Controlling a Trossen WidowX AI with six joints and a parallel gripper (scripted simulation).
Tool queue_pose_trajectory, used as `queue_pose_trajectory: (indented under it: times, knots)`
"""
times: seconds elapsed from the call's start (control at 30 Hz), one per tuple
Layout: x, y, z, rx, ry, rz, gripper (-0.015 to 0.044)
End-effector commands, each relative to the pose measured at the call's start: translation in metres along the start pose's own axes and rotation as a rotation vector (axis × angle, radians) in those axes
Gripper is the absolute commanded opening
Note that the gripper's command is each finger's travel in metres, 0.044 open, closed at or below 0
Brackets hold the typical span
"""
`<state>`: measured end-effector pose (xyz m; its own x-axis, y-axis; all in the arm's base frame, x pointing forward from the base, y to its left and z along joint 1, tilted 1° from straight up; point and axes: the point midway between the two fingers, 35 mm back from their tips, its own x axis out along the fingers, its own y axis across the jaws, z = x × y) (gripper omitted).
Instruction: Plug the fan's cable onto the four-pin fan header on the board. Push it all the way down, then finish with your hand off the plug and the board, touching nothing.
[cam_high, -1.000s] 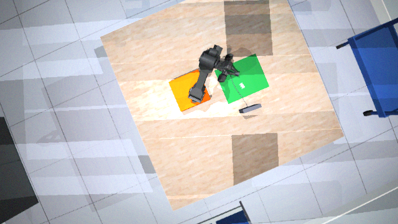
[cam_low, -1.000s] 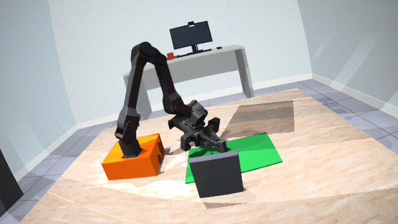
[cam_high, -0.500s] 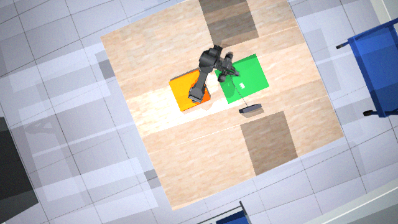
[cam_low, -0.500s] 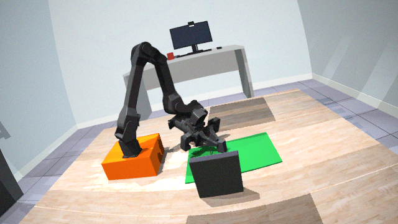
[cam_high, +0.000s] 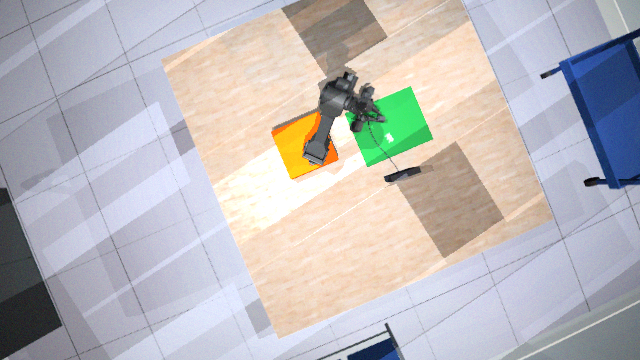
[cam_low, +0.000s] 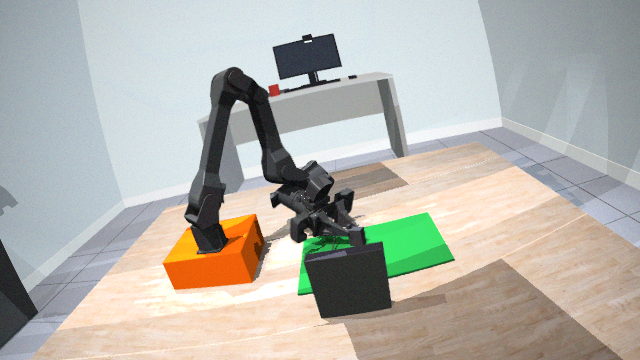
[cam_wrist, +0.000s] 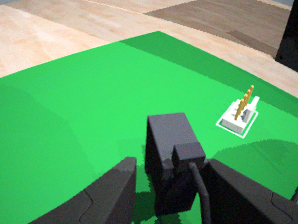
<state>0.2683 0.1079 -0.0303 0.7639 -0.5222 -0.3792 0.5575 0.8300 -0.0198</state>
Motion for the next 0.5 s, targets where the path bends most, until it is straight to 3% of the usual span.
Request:
queue_pose_trajectory:
  times: [0.0, 0.47]
  knots:
    - [0.0000, 0.0000, 0.0000, 0.000, 0.000, 0.000, 0.0140]
    - [-0.0075, 0.0023, -0.0021, 0.000, 0.011, 0.004, 0.0140]
